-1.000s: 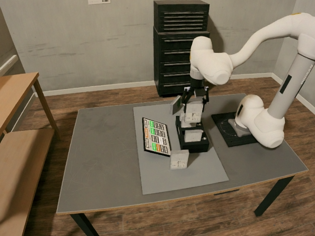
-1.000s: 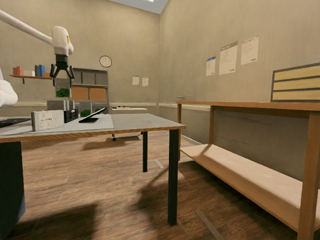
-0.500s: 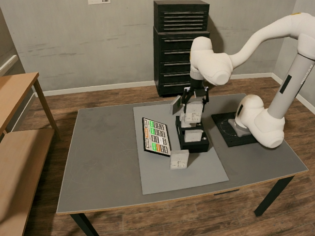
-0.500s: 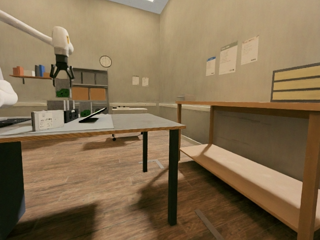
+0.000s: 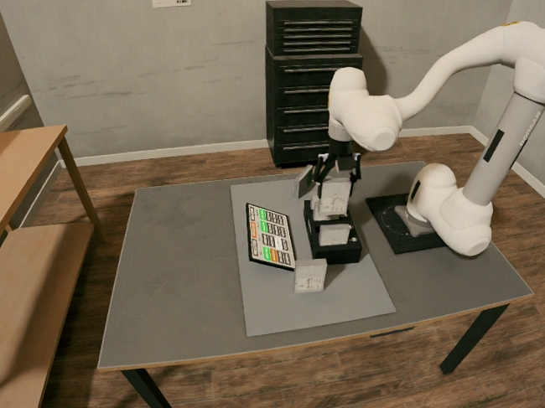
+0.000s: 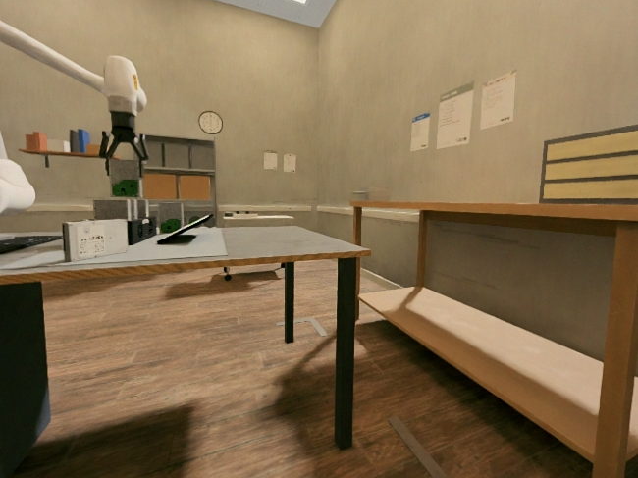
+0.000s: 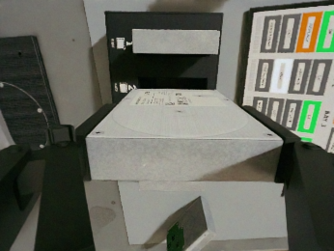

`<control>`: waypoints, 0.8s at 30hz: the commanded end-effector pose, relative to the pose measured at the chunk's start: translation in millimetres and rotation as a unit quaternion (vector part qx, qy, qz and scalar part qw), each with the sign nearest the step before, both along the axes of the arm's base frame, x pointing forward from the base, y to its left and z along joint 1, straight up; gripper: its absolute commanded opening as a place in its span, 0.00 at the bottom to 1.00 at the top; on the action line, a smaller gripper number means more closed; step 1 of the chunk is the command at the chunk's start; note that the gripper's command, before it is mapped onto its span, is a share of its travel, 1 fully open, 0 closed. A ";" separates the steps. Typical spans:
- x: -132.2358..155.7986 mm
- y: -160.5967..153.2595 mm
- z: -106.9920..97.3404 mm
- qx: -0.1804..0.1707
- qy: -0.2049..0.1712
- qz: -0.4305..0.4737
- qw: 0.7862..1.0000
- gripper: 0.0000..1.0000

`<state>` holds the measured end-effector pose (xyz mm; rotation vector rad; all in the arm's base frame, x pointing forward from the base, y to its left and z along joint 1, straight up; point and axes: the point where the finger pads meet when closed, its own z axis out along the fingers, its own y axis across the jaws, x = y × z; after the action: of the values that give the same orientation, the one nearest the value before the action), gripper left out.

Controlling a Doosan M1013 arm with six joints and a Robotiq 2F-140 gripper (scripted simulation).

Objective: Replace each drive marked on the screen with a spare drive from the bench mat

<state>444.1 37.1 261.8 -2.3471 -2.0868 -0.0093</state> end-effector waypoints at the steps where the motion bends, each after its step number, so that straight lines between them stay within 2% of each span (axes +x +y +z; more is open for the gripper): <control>1: 0.3 0.1 -3.0 0.000 -0.001 0.000 1.000 0.10; 24: 0.3 -0.3 -39.6 0.000 -0.001 0.000 1.000 0.10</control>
<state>444.0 36.8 224.8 -2.3471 -2.0868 -0.0093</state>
